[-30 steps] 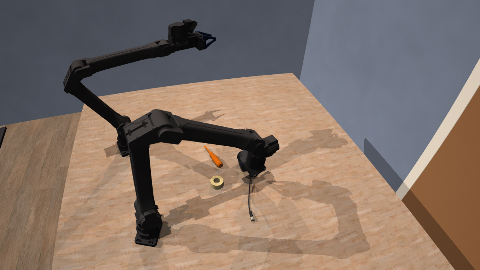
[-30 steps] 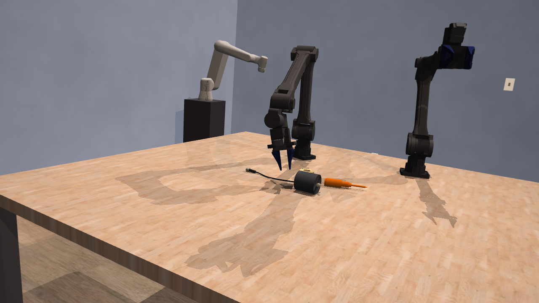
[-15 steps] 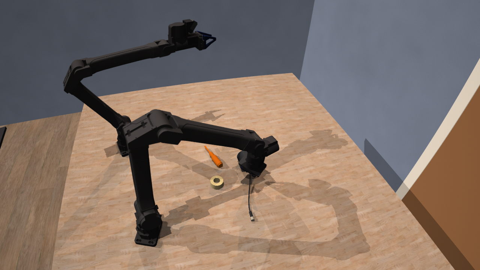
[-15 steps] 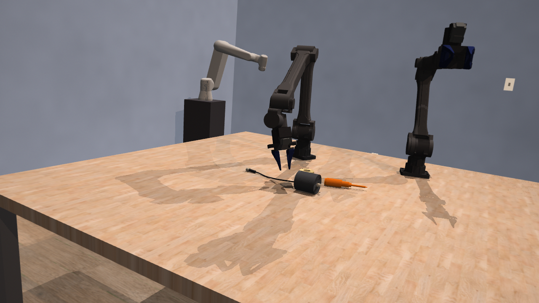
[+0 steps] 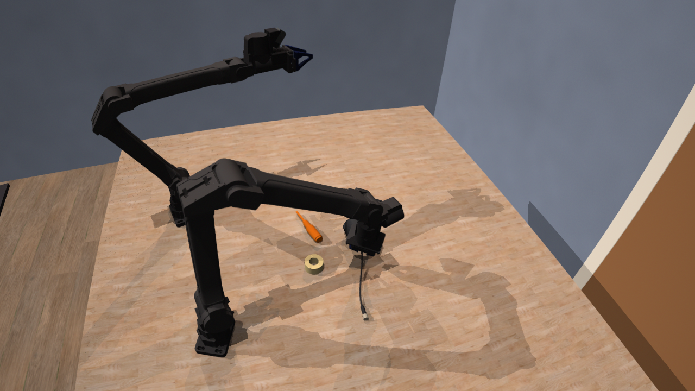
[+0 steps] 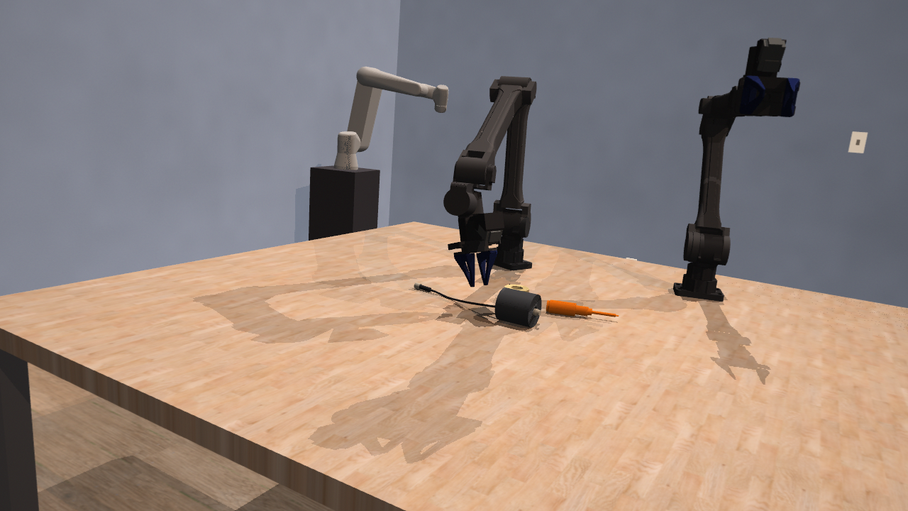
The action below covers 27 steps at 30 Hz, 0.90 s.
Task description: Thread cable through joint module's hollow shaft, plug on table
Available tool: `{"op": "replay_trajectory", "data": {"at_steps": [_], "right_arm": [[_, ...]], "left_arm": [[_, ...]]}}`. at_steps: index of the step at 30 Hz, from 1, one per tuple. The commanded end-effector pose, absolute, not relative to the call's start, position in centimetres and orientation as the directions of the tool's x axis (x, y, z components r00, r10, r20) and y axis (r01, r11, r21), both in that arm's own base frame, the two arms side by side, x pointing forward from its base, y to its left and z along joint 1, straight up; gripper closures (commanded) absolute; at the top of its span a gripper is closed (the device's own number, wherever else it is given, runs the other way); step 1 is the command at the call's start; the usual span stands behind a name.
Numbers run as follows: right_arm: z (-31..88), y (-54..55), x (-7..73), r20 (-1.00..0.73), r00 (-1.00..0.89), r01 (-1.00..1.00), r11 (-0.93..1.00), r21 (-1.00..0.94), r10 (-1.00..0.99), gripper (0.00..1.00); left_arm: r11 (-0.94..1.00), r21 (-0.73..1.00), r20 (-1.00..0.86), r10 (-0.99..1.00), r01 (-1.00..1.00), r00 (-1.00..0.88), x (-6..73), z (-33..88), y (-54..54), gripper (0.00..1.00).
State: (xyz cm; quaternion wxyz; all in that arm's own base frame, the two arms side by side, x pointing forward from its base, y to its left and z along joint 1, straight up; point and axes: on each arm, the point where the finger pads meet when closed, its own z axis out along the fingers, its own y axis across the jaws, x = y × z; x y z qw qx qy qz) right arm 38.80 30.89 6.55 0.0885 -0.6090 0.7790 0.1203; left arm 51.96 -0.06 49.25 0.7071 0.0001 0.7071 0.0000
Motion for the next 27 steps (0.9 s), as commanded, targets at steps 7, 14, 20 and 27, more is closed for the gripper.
{"op": "replay_trajectory", "data": {"at_steps": [7,14,20,27], "right_arm": [[7.5,30.3,39.6,-0.313,0.020,-1.000,-0.011,-0.029,-0.949,0.68],[6.7,30.0,39.2,-0.298,0.070,-0.998,-0.066,-0.024,-0.952,0.68],[5.4,30.1,39.2,-0.294,-0.004,-1.000,0.002,0.006,-0.956,0.68],[4.5,30.3,39.2,-0.293,-0.003,-1.000,0.001,0.007,-0.956,0.68]], "left_arm": [[1.000,0.005,-0.999,0.005,0.000,0.042,51.8,51.4,0.0,0.54],[1.000,0.005,-0.999,0.005,0.000,0.042,51.8,51.4,0.0,0.54],[1.000,0.005,-0.999,0.005,0.000,0.042,51.8,51.4,0.0,0.54],[1.000,0.005,-0.999,0.005,0.000,0.042,51.8,51.4,0.0,0.54]]}}
